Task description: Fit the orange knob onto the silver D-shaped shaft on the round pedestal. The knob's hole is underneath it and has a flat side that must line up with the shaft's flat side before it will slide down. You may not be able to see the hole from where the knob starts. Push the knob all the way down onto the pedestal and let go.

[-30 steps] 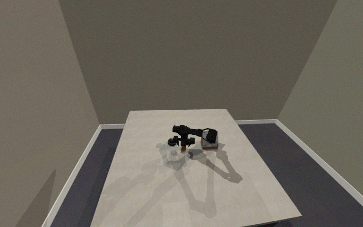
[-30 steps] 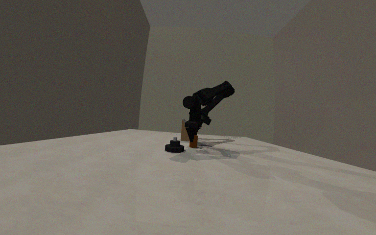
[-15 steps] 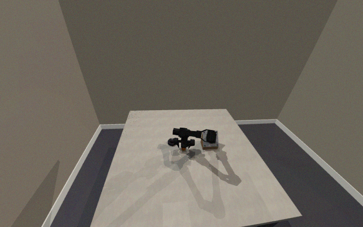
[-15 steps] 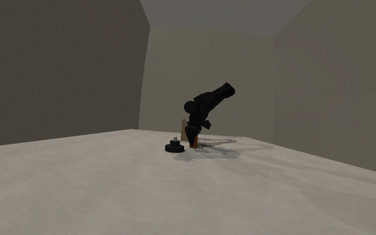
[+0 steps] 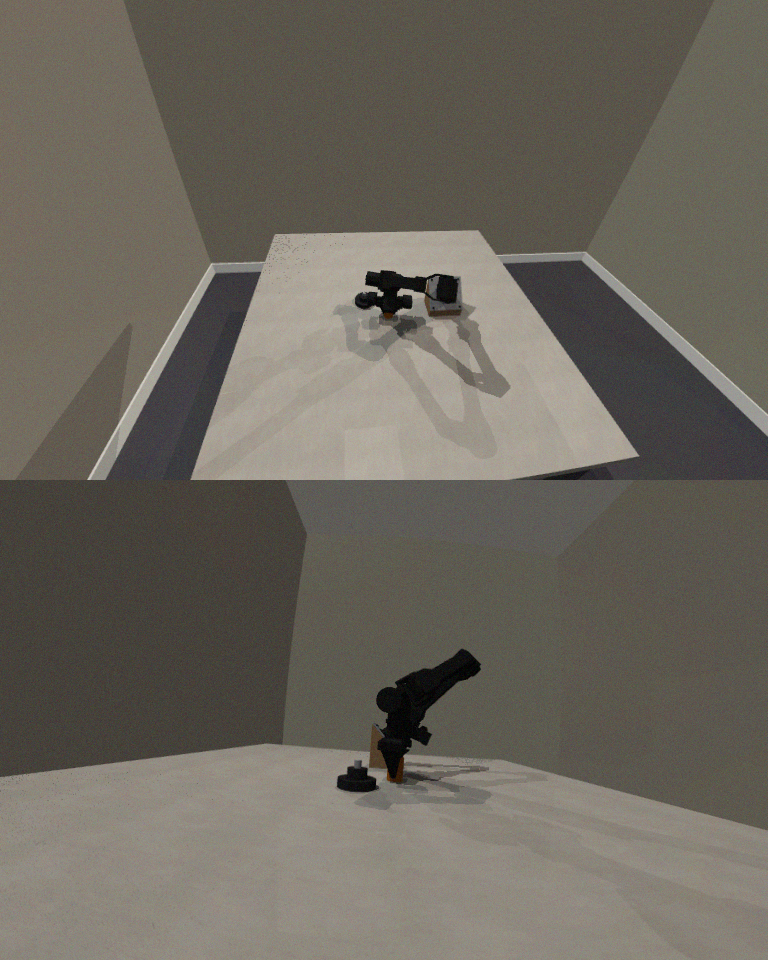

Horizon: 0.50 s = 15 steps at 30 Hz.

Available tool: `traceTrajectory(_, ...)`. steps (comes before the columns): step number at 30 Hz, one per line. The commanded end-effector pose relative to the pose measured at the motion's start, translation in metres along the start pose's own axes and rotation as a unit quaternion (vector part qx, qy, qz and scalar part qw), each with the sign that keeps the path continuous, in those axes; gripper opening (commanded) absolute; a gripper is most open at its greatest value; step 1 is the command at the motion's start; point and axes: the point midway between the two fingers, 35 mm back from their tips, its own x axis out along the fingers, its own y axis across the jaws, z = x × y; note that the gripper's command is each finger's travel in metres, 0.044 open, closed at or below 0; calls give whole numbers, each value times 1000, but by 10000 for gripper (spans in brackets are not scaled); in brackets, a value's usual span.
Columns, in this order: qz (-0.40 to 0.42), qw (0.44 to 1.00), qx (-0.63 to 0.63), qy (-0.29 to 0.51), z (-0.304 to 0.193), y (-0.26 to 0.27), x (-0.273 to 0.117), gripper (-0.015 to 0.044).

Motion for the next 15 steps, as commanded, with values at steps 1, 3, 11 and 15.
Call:
traceTrajectory(1,0,1000,2,-2,0,0,0,105)
traceTrajectory(3,-5,1000,1,2,-1,-3,-3,52)
traceTrajectory(11,-13,1000,0,14,-3,-15,-37,0)
traceTrajectory(15,-13,1000,0,15,-2,-17,-59,0)
